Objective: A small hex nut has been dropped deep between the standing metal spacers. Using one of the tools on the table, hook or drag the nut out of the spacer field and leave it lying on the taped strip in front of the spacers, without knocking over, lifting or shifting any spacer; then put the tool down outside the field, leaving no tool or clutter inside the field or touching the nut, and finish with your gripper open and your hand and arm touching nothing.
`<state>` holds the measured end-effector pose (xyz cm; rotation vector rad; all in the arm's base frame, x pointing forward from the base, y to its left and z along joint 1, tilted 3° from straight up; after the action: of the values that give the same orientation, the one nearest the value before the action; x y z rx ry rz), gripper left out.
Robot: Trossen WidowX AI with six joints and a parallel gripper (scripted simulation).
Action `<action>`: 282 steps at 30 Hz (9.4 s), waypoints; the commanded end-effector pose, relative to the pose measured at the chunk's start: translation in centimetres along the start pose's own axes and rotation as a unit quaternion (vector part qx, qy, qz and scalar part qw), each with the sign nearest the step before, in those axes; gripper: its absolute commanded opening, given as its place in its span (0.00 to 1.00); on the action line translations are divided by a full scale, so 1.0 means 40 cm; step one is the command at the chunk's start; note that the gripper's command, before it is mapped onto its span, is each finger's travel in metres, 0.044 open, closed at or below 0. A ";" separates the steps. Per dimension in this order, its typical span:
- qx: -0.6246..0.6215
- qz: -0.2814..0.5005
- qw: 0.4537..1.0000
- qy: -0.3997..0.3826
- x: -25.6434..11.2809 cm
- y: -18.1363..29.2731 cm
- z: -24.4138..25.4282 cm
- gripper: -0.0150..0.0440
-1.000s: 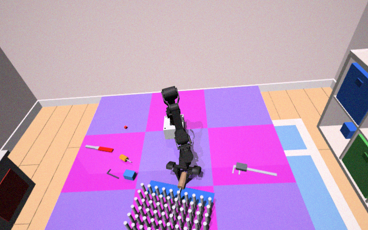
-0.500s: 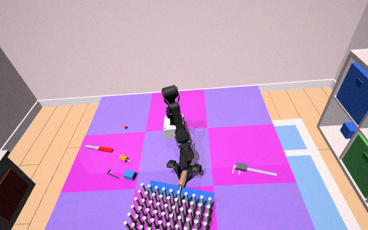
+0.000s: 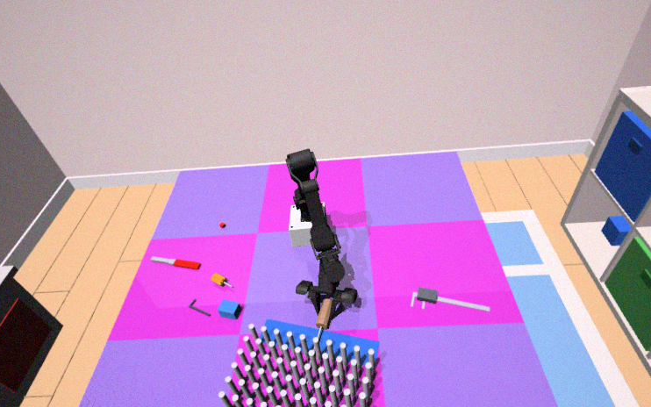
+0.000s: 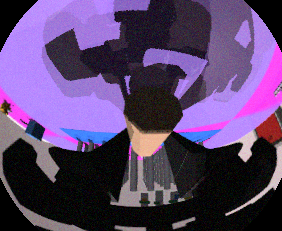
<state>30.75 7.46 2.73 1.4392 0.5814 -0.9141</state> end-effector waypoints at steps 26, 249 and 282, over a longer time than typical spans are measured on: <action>0.001 -0.002 1.000 -0.001 -0.031 -0.045 -0.001 0.25; -0.402 0.013 0.870 0.285 -0.655 -0.187 -0.332 0.25; -0.465 0.026 0.821 0.331 -0.662 -0.251 -0.393 0.25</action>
<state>10.75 28.46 17.56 0.8050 1.2797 0.0305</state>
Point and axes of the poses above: the point midway between the two fingers, 35 mm back from their tips, its own x axis out along the fingers, its own z axis across the jaws, y = z × x, the point moved 10 cm from there along -x, back along the fingers, and after that the axes turned 5 degrees about -x, right-handed, at the moved point
